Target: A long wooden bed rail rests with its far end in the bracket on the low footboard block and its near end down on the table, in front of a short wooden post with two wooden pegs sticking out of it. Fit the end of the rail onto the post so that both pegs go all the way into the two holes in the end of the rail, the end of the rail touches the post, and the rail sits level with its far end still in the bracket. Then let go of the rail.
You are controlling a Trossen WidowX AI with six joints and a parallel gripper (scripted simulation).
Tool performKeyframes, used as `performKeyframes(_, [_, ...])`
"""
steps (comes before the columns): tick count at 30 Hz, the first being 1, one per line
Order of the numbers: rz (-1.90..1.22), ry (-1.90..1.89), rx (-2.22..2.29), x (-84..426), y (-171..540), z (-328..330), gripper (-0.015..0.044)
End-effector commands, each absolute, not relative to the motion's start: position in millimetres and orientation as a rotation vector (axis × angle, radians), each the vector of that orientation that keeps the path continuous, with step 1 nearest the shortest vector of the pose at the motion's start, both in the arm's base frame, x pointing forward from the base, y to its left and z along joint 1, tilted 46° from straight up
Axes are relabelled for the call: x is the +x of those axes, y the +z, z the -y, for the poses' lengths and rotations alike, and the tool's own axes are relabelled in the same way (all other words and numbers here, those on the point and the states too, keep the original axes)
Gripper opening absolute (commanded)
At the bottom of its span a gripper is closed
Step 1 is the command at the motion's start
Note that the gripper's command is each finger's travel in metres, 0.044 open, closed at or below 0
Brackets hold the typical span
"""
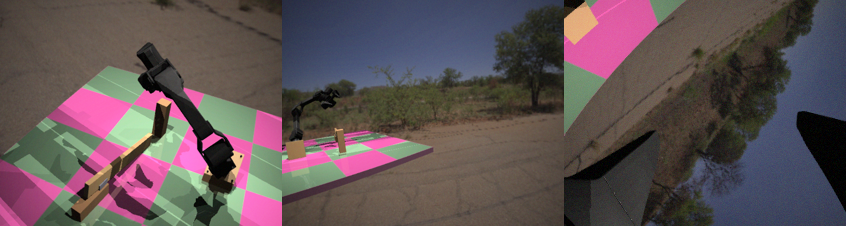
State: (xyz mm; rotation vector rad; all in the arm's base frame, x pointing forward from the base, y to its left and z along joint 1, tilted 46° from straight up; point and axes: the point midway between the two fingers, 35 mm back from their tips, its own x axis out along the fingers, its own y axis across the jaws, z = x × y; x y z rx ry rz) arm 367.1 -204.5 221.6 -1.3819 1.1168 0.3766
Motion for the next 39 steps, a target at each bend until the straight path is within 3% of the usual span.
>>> performKeyframes(1, [-1.048,0.651,-1.323,379.0,173.5,167.6,0.044])
performKeyframes(17, [-0.635,1.577,-0.603,352.7,40.6,-23.6,0.044])
performKeyframes(39, [-0.631,1.582,-0.592,346.4,18.2,-38.9,0.044])
